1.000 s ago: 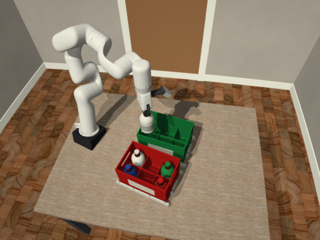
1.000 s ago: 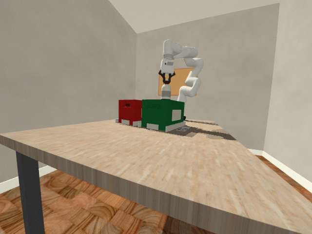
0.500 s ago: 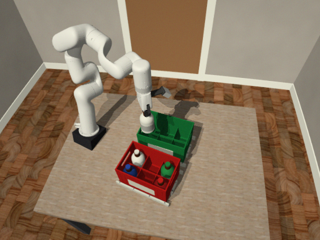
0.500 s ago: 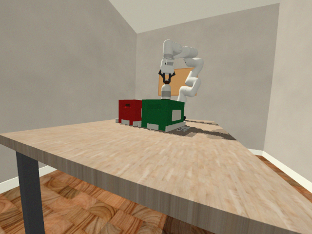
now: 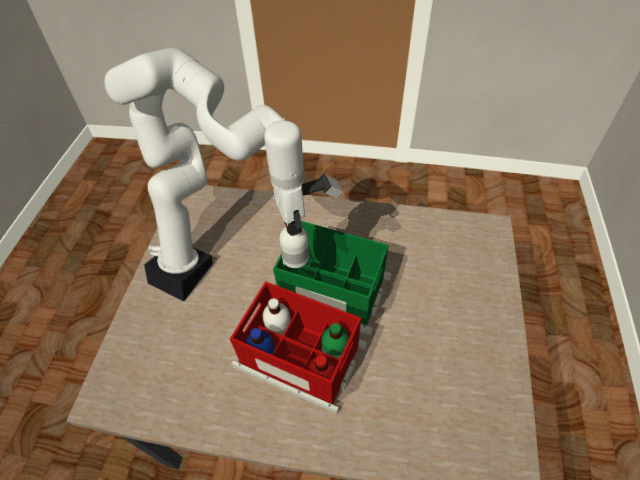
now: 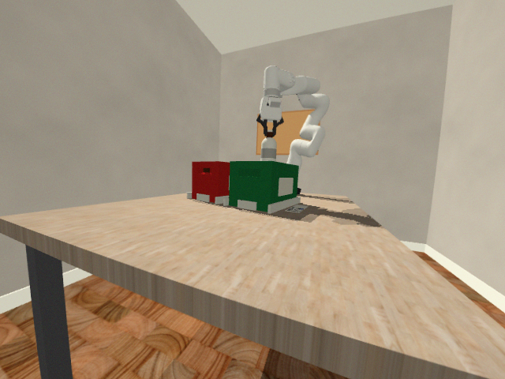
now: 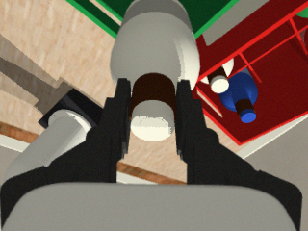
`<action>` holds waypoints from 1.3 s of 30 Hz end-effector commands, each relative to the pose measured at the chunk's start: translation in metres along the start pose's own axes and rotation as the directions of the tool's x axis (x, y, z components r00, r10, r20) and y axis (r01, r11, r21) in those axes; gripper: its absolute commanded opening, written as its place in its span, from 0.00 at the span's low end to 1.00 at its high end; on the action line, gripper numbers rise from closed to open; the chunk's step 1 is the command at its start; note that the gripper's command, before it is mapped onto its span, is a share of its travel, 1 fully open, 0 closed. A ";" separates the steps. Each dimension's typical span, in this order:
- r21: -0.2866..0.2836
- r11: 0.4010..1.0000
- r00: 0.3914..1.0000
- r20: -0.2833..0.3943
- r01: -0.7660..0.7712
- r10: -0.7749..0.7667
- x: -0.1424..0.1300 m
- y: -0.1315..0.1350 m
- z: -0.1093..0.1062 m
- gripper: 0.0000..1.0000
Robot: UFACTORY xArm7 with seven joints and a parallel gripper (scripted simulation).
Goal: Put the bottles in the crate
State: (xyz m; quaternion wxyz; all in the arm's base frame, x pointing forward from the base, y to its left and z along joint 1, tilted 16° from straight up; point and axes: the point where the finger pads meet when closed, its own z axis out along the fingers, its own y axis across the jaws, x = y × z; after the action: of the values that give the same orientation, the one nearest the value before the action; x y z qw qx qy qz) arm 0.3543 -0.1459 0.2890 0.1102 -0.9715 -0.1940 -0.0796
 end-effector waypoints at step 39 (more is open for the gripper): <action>-0.004 1.000 1.000 -0.003 0.000 0.000 0.001 0.001 0.035 0.00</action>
State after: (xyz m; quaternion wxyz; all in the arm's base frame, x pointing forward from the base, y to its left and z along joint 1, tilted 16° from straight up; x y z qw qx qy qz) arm 0.3582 -0.1375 0.2559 0.1103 -0.9715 -0.1940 -0.0795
